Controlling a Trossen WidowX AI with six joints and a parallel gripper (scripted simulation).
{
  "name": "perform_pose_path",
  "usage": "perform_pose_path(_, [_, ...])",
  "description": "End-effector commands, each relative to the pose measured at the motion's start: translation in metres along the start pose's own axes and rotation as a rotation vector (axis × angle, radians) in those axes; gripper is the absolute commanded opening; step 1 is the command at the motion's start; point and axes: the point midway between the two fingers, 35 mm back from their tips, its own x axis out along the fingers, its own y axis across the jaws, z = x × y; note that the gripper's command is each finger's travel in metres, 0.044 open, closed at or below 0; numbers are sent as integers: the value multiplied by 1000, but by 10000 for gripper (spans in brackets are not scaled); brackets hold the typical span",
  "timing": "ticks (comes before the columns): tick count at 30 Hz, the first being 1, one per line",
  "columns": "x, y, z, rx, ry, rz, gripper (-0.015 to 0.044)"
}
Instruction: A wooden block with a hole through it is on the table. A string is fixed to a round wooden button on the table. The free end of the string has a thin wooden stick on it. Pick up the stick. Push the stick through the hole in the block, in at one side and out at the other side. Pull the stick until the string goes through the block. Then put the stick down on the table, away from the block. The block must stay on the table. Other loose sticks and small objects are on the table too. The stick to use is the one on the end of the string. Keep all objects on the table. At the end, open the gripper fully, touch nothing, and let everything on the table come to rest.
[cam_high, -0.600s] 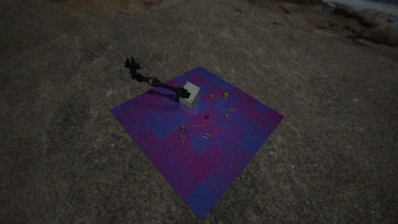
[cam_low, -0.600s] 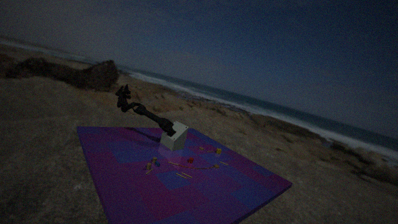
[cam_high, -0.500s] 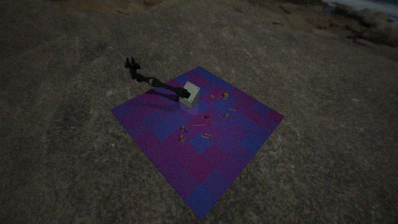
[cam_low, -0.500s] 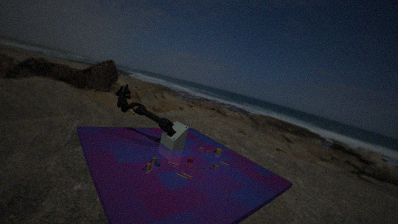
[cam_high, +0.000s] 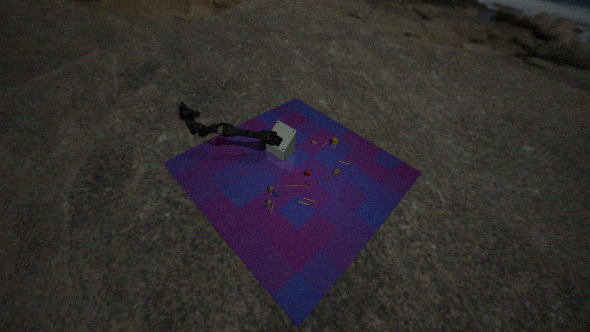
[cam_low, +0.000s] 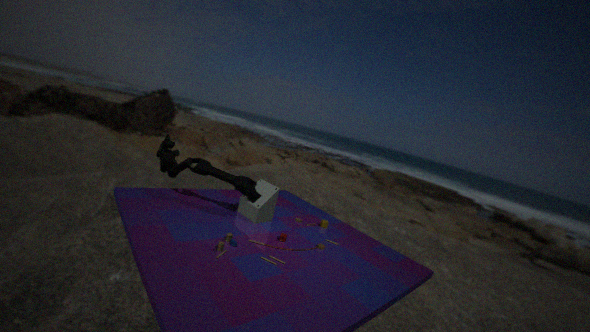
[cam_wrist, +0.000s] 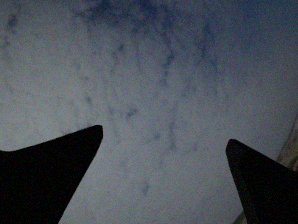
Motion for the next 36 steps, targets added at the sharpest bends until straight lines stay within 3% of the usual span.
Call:
perform_pose_path(1, [-33,5,-50,-68,79,-78,440])
perform_pose_path(19, [-234,62,-229,-419,593,-356,440])
perform_pose_path(36, [-427,204,-305,-639,1217,-333,440])
